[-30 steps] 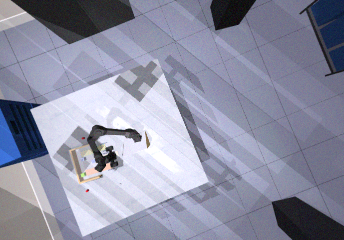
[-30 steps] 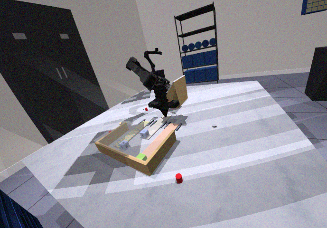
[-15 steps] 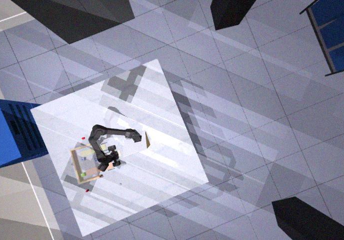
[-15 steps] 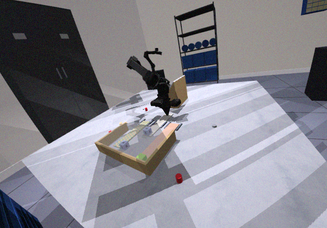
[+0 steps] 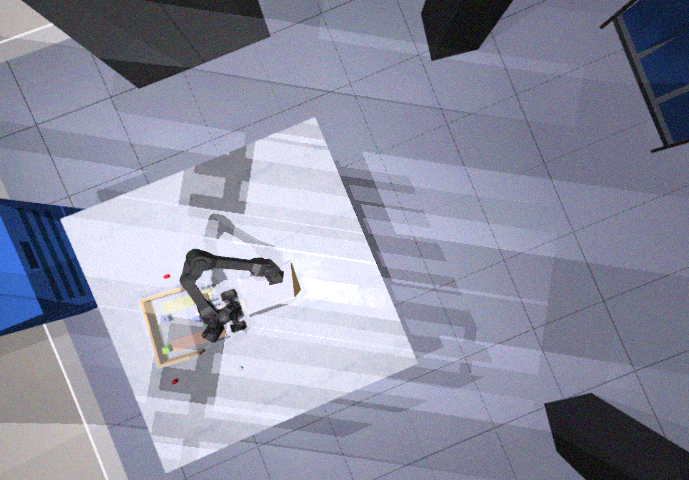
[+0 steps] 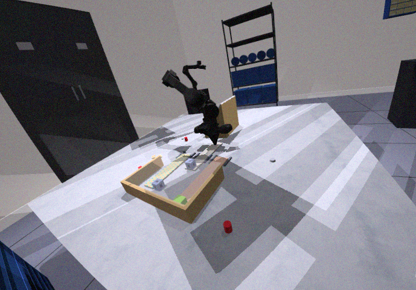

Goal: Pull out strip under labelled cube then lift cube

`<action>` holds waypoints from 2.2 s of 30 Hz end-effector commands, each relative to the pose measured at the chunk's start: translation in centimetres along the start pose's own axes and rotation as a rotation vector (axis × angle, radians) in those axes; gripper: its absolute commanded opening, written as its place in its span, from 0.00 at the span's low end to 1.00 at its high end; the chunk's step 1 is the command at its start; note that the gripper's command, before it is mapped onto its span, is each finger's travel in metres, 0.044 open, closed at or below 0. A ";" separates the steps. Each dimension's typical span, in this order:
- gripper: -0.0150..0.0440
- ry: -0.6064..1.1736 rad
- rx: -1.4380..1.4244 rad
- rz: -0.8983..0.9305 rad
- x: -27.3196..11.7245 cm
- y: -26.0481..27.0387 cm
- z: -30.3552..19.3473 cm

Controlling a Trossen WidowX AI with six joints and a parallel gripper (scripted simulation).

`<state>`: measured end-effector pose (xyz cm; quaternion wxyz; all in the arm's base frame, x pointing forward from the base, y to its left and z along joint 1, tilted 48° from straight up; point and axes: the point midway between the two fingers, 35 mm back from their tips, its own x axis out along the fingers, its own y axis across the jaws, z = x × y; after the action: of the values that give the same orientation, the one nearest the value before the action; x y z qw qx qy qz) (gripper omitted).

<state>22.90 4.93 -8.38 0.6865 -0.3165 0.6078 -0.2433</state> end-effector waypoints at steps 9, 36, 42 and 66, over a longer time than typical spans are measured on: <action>0.25 0.029 -0.009 -0.002 0.4 -0.1 -2.7; 0.25 0.029 -0.009 -0.002 0.4 -0.1 -3.6; 0.25 0.029 -0.009 -0.002 0.4 -0.1 -3.6; 0.43 0.028 -0.049 0.001 -4.0 0.1 -0.6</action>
<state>20.40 7.49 -6.02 0.6721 -0.3229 0.6219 -0.2391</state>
